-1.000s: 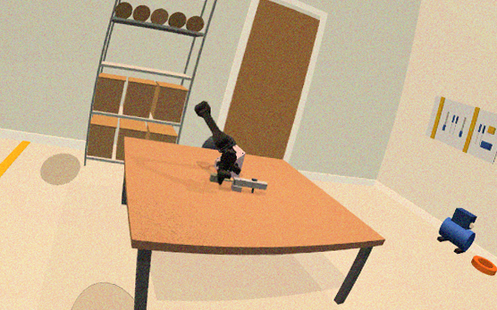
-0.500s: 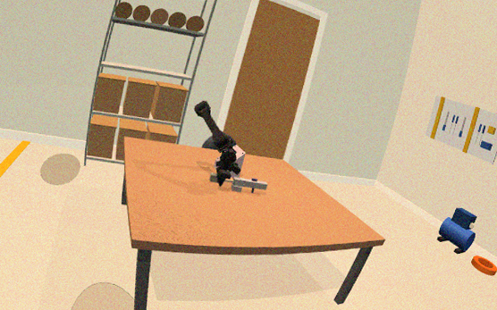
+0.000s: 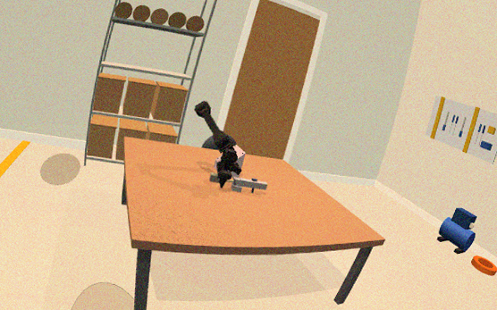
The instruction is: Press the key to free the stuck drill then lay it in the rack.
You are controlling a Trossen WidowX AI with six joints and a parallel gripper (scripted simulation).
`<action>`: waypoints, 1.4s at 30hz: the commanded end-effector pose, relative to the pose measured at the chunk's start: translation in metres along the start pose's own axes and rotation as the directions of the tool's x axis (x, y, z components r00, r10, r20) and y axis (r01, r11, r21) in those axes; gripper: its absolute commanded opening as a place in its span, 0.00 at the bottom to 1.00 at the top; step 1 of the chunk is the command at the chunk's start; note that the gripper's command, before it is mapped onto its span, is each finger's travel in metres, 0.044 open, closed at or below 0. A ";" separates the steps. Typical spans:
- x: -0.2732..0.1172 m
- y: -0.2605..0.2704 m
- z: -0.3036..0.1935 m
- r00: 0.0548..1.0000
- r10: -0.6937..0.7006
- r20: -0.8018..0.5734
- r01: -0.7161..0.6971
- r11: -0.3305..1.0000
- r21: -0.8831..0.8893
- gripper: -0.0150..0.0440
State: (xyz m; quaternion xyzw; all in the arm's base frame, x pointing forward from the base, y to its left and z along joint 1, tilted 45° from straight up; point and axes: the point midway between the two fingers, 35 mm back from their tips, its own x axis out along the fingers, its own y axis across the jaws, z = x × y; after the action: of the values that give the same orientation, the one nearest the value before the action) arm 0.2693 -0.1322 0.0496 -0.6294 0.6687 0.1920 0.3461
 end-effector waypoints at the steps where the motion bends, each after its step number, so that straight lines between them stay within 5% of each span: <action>1: 0.001 0.000 0.003 1.000 0.004 0.002 -0.004 1.000 0.002 1.00; 42: 0.006 0.001 0.013 1.000 0.004 0.002 -0.004 1.000 0.002 1.00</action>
State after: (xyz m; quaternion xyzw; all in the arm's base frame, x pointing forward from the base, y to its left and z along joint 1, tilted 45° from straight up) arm 0.2720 -0.1276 0.0395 -0.6293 0.6682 0.1923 0.3472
